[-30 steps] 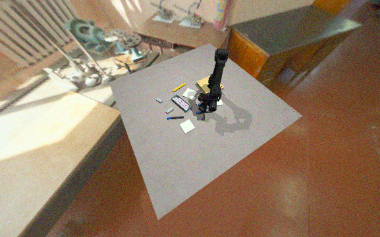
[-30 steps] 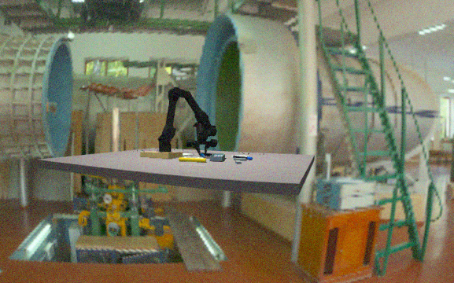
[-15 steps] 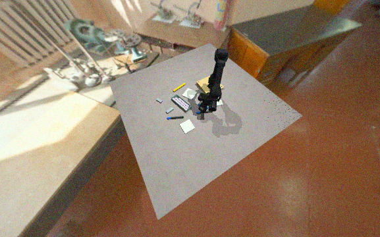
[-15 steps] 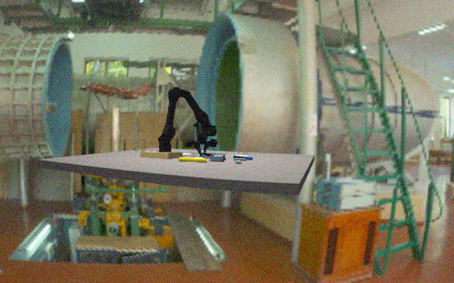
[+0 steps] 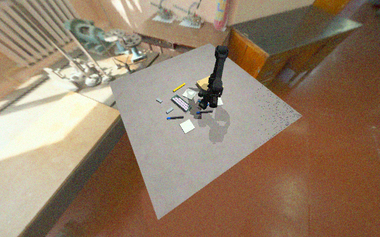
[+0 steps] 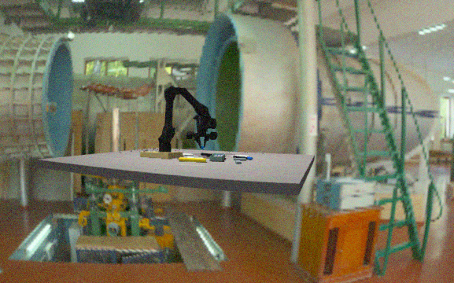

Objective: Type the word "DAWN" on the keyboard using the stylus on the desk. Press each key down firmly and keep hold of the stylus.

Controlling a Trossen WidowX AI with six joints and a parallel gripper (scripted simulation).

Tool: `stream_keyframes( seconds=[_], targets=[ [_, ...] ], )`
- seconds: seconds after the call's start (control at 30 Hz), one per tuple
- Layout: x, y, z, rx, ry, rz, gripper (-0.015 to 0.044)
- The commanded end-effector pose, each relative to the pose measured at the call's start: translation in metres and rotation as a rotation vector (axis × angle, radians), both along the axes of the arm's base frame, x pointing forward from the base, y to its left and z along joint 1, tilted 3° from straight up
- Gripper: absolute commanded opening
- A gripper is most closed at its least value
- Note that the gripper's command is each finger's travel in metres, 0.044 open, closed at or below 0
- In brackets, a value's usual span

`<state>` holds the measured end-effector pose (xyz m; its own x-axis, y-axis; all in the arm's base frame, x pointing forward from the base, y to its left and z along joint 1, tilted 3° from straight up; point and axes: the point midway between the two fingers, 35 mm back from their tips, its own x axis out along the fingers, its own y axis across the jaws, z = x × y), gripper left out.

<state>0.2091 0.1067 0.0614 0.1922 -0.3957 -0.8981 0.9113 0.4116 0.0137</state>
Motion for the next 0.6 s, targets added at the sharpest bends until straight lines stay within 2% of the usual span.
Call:
stream_keyframes(
  seconds=[0.0, 0.57],
  targets=[
    [0.002, 0.0, 0.0, -0.006, 0.005, 0.017, 0.0],
    [0.038, -0.021, 0.006, -0.176, 0.175, 0.431, 0.0]
  ],
)
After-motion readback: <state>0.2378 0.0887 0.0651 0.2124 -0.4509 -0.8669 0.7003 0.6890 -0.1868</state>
